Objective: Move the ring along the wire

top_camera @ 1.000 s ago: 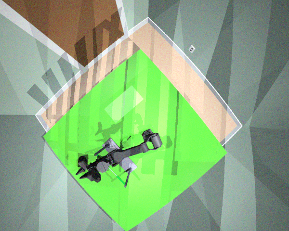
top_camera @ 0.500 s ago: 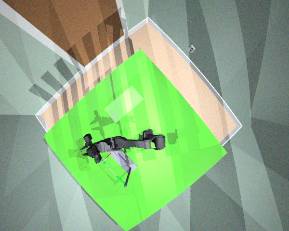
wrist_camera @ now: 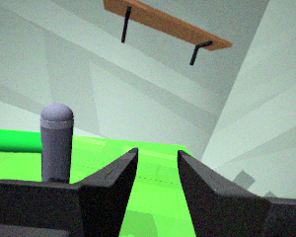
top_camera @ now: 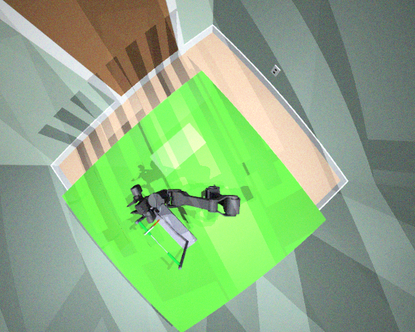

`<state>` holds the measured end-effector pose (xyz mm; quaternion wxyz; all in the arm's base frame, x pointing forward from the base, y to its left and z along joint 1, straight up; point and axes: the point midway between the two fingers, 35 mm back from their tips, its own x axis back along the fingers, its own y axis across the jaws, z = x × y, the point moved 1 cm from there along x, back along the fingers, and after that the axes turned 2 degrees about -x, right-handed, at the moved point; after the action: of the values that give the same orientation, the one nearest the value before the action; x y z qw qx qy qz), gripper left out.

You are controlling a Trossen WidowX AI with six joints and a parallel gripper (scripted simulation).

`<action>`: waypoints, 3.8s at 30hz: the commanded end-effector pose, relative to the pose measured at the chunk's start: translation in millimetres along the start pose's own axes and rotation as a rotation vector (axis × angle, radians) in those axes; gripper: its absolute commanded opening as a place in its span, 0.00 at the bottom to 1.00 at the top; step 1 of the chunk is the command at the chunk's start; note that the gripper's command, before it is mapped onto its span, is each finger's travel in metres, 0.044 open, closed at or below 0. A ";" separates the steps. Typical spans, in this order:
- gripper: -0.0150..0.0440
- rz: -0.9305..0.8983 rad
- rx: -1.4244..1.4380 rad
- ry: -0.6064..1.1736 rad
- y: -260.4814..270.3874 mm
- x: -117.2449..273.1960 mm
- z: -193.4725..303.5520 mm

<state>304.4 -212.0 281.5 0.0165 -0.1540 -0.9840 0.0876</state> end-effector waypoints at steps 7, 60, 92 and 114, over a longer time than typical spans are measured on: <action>0.53 -0.179 -0.041 0.094 40.3 47.4 84.1; 0.53 -0.351 -0.186 0.041 126.6 60.0 121.9; 0.53 -0.350 -0.188 0.036 147.1 14.9 123.1; 0.53 -0.350 -0.188 0.035 149.3 11.5 123.5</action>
<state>330.6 -88.4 133.6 0.0345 0.0200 -0.9992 -0.0103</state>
